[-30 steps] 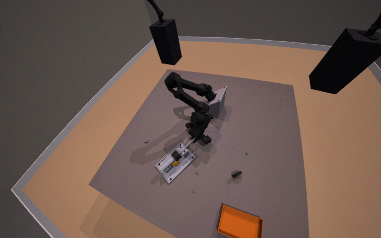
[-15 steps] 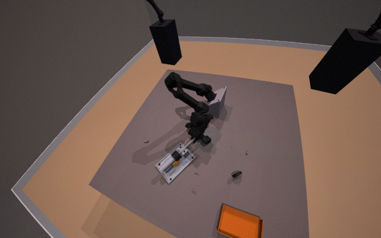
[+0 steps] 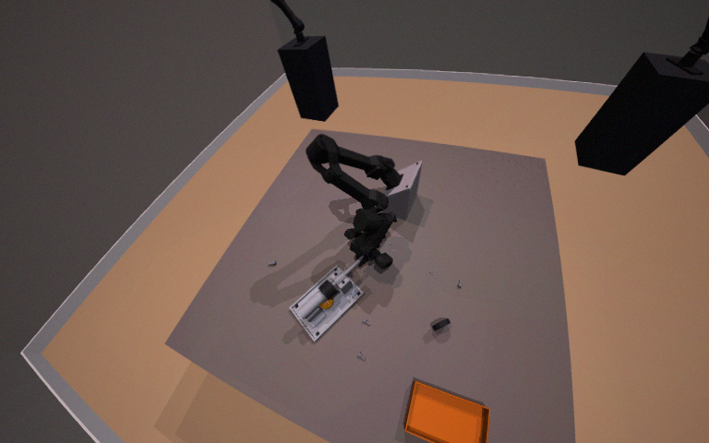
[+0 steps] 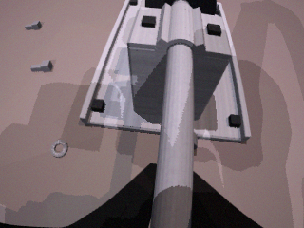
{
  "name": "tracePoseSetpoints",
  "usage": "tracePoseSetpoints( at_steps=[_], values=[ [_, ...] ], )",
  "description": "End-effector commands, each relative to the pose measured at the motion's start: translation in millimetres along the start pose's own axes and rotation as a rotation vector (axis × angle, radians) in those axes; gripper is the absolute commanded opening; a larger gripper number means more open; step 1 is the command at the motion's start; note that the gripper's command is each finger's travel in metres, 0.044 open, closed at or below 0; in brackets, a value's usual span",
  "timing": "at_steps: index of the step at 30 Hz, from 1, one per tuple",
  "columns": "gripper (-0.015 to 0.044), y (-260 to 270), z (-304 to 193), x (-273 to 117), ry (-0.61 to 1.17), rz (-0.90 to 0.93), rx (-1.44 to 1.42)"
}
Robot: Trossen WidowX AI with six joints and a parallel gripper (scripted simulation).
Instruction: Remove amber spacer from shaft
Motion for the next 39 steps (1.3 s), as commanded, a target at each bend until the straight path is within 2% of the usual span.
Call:
tracePoseSetpoints(
  at_steps=[1, 39],
  values=[
    [0.0000, 0.7, 2.1, 0.8, -0.004, 0.002, 0.004],
    [0.0000, 1.9, 9.1, 7.5, -0.005, 0.002, 0.004]
  ],
)
Point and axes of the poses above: the point midway between the two fingers, 35 mm back from their tips, its own x axis out along the fingers, its own y axis across the jaws, z = x × y, the point moved 7 cm from there along -x, back along the fingers, and after that the axes turned 10 degrees about x, right-handed, at the moved point
